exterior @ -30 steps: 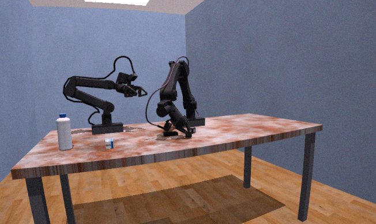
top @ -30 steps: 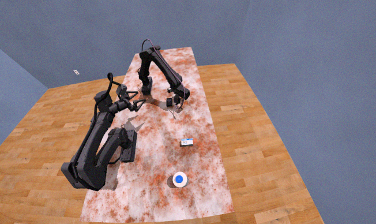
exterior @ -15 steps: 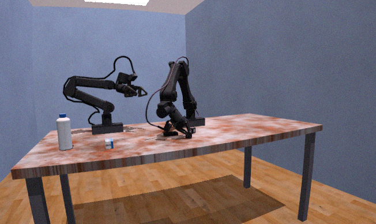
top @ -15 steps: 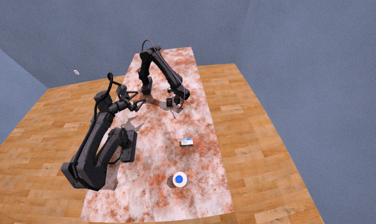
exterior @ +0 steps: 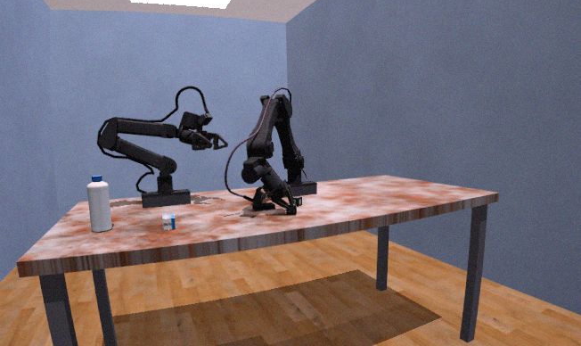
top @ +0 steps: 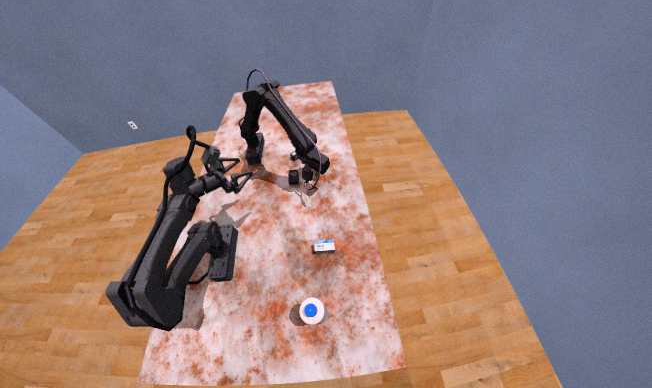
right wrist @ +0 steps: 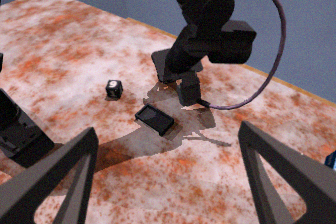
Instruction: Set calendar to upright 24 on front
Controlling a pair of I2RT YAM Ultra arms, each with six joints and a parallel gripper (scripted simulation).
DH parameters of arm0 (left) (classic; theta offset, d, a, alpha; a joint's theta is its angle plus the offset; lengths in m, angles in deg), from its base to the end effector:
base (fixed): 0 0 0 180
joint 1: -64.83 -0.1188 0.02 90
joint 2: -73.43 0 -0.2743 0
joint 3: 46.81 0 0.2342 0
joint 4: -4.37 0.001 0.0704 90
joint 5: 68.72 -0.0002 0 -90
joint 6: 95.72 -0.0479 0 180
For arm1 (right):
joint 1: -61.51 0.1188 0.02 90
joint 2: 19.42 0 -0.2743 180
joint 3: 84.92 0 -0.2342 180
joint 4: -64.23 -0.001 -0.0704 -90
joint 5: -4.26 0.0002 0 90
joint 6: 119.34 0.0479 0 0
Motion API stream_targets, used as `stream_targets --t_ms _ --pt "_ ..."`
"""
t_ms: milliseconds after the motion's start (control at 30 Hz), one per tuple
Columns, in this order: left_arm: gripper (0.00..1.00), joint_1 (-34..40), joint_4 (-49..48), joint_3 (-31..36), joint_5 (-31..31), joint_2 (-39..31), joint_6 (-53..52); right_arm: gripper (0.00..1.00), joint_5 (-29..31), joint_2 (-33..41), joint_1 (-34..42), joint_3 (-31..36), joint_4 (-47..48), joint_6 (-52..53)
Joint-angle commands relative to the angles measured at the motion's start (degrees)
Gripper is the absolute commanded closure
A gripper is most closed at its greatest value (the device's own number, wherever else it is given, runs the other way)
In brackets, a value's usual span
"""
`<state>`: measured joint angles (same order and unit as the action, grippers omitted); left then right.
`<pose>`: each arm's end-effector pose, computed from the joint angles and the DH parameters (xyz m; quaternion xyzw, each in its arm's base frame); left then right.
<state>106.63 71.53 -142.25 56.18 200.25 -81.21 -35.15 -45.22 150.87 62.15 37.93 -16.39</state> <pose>0.2932 -0.2240 0.1080 -0.8240 -0.4759 -0.2656 0.1546 0.0371 0.1002 0.2340 -0.2611 0.7321 0.1897 0.5998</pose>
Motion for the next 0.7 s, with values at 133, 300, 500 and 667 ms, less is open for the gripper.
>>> stream_targets --t_ms 133,300,500,667 --pt "0.74 0.0 -1.5 -0.3 0.7 0.2 0.3 0.00 1.0 -0.8 0.6 -1.8 0.1 0.4" --pt "0.74 0.0 -1.5 -0.4 0.4 -0.3 0.3 0.00 1.0 -0.8 0.6 -1.8 0.1 0.4" --pt "0.57 0.0 -0.8 -0.4 0.3 -0.3 0.1 0.00 1.0 -0.8 0.6 -1.8 0.1 0.4" --pt "0.44 0.9 -1.7 1.2 -0.2 -2.7 1.0 0.00 1.0 -0.8 0.6 -1.8 0.1 0.4"
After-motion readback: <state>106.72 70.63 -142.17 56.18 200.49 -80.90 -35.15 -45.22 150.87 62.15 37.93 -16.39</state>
